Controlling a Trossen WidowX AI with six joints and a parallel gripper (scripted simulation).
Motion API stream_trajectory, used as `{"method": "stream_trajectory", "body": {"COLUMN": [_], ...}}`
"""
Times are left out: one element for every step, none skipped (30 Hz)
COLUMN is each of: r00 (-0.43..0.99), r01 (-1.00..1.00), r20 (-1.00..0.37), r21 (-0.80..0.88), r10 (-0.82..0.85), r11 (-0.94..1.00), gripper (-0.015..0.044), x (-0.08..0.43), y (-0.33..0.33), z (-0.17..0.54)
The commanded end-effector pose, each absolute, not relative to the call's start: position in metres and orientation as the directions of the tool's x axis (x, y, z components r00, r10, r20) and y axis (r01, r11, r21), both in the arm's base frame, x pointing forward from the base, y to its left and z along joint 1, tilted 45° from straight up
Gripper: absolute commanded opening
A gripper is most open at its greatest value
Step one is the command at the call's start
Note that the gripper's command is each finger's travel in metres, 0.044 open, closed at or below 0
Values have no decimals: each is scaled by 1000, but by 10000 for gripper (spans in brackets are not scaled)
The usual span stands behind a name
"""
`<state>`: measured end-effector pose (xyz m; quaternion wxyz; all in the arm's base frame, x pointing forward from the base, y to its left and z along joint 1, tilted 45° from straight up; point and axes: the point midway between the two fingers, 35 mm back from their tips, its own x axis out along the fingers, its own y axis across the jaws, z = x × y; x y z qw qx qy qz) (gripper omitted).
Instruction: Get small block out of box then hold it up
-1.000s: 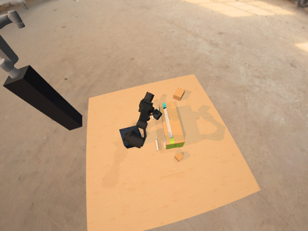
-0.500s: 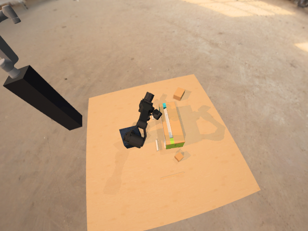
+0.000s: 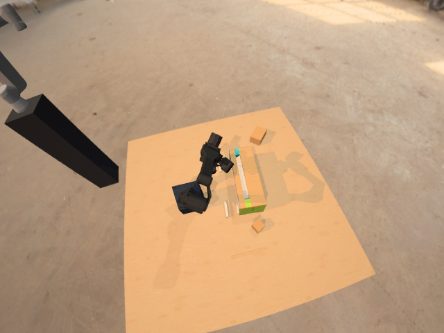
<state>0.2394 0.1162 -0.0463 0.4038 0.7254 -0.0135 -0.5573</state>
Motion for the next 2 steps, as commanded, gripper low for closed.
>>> {"method": "stream_trajectory", "body": {"r00": [373, 373], "r01": [437, 437], "r20": [-800, -800], "r21": [599, 599], "r10": [-470, -470], "r11": [-671, -671], "gripper": [0, 0], "x": [238, 238], "y": [115, 115], "z": [-47, -47]}}
